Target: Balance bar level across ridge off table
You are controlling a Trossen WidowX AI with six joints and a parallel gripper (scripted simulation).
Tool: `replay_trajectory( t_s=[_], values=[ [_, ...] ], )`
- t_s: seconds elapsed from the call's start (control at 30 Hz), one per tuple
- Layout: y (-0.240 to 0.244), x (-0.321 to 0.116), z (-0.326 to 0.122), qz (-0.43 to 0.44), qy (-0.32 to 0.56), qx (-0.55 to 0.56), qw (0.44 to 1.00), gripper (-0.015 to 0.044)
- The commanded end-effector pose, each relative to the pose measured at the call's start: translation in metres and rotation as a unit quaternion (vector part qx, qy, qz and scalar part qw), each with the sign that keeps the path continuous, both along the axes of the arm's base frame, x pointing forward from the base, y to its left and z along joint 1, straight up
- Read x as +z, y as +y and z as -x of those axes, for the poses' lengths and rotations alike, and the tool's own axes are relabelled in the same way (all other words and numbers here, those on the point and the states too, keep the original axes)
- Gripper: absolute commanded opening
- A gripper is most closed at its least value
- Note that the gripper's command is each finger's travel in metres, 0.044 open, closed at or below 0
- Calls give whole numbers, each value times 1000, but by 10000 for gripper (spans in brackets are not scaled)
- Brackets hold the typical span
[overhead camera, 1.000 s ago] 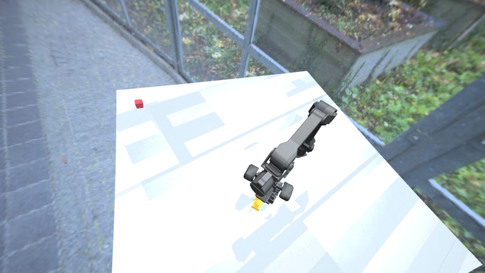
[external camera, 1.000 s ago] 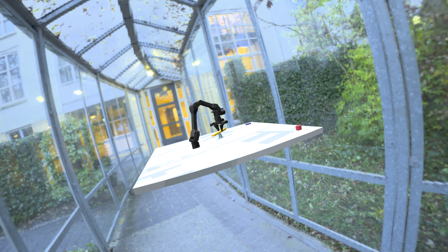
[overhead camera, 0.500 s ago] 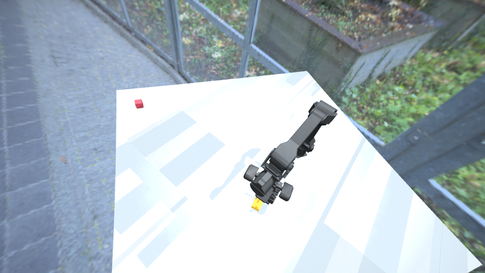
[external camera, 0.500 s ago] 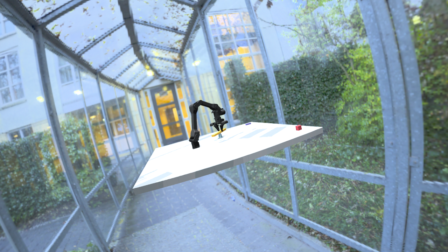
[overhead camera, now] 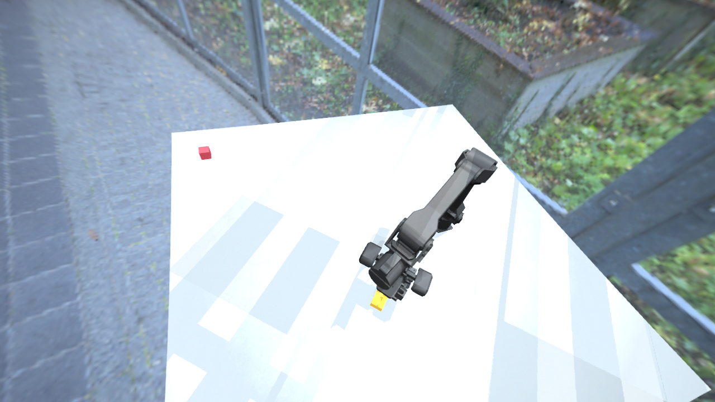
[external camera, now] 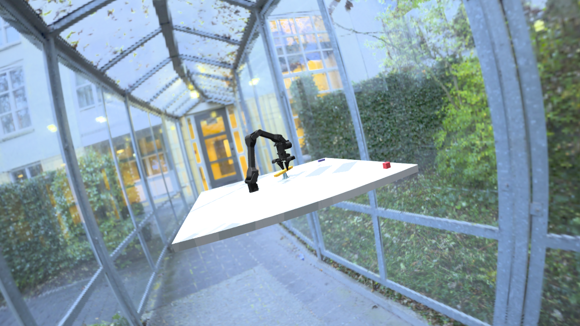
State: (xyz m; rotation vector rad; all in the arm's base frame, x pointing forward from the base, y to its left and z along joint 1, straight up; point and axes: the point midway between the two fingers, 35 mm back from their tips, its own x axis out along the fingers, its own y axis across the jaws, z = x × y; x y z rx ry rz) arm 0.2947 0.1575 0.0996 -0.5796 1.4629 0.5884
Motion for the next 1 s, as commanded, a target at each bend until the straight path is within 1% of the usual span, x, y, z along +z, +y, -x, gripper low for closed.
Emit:
replay_trajectory(
  t_s=[0.0, 0.97],
  values=[
    [0, -1, 0, 1, -1, 1, 1000, 0],
    [0, -3, 0, 1, -1, 1, 1000, 0]
  ],
)
